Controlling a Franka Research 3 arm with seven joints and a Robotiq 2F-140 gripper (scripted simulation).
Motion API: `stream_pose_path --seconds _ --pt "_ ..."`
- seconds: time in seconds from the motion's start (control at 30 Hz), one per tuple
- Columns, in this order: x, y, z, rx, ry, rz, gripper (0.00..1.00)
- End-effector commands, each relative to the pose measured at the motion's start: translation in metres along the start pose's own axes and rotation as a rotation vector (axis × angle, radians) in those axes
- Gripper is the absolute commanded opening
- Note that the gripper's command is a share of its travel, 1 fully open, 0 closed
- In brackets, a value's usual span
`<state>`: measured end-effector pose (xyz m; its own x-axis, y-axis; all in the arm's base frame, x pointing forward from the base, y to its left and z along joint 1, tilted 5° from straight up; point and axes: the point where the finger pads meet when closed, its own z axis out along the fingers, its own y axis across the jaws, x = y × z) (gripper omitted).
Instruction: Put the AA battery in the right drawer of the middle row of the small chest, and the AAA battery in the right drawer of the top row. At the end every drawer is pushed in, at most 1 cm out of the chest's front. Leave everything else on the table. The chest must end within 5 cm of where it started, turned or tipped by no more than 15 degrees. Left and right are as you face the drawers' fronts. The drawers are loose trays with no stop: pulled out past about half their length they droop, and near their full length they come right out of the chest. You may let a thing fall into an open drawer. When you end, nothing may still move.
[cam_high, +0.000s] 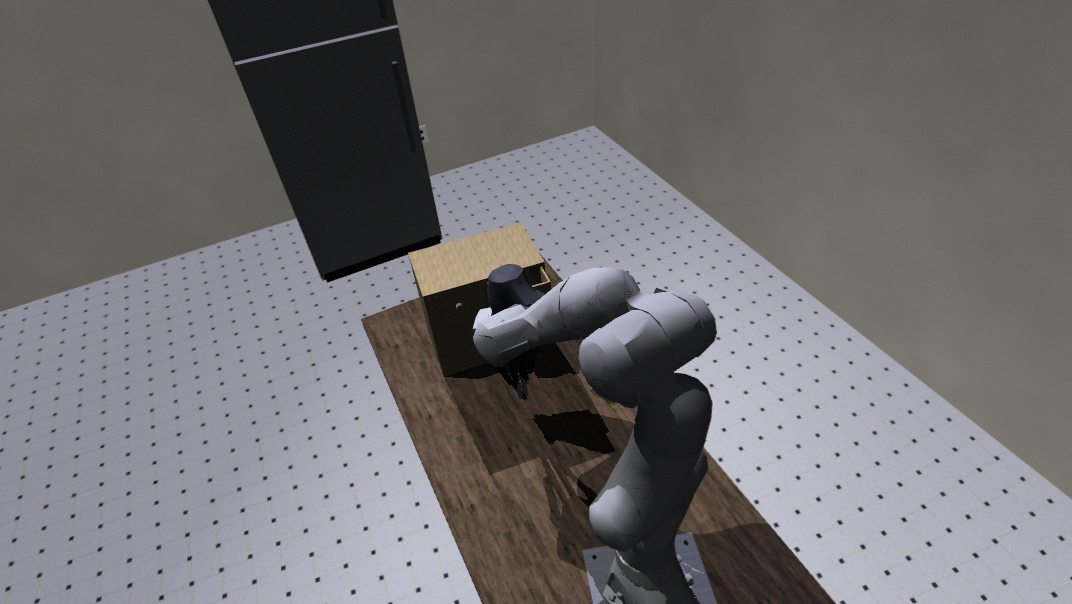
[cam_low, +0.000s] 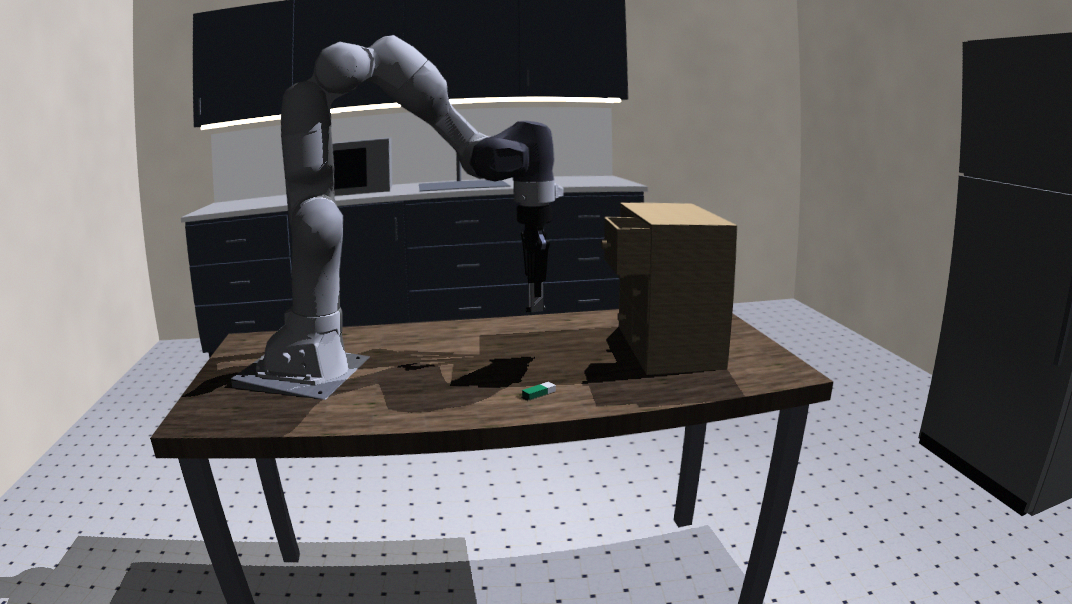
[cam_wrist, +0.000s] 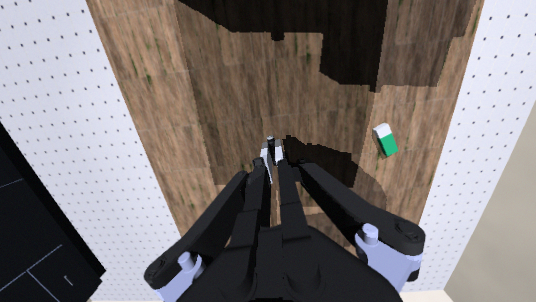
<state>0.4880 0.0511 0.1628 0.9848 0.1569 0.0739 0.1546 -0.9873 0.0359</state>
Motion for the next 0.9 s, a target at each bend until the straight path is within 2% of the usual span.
stream_pose_path --seconds 0.0,0.07,0.1,0.7,0.73,0.87 --pt "0.000 0.000 0.001 0.001 -0.003 0.017 0.03" --pt "0.000 0.000 0.001 0.001 -0.003 0.017 0.03" --pt "0.000 0.027 0.001 0.000 -0.003 0.134 0.03" --pt "0.000 0.027 0.001 0.000 -0.003 0.134 0.03" --pt "0.000 0.045 0.000 -0.001 -0.002 0.209 0.03" --pt "0.000 0.045 0.000 -0.001 -0.002 0.209 0.03"
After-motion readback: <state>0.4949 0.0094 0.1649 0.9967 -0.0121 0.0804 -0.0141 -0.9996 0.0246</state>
